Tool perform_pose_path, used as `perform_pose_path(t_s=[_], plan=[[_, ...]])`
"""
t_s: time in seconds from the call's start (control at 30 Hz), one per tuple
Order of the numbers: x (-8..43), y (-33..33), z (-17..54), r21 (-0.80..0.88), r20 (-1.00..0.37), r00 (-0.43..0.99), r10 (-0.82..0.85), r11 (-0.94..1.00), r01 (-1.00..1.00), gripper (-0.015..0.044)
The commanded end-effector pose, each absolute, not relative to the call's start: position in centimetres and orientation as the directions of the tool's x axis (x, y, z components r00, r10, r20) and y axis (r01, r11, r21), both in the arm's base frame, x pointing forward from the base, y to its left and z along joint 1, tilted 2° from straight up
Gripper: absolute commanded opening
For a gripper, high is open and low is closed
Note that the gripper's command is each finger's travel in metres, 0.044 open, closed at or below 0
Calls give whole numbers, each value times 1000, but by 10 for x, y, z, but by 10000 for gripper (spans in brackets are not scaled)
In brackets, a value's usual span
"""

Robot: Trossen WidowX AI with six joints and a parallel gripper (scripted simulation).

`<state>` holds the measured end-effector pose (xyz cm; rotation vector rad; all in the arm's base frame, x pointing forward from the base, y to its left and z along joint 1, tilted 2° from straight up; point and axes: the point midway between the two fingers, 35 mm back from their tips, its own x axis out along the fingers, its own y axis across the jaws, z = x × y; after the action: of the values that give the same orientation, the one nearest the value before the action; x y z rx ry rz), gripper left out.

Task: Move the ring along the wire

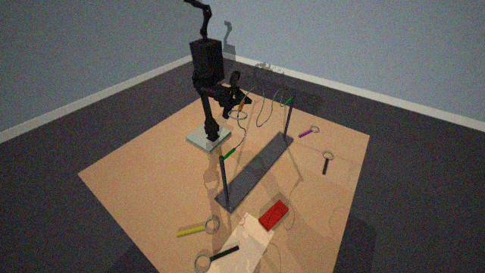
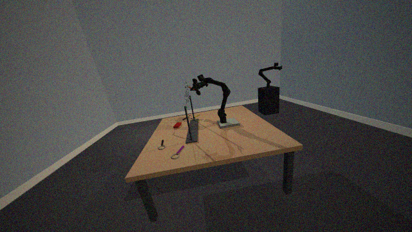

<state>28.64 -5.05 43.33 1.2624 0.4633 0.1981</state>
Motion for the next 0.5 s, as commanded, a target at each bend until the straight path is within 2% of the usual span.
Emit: perform_pose_path(t_s=[0.0,0.47], plan=[[288,-52,432,932,-248,891,380,343,114,-150],[288,-54,426,857,-323,889,326,499,128,-150]])
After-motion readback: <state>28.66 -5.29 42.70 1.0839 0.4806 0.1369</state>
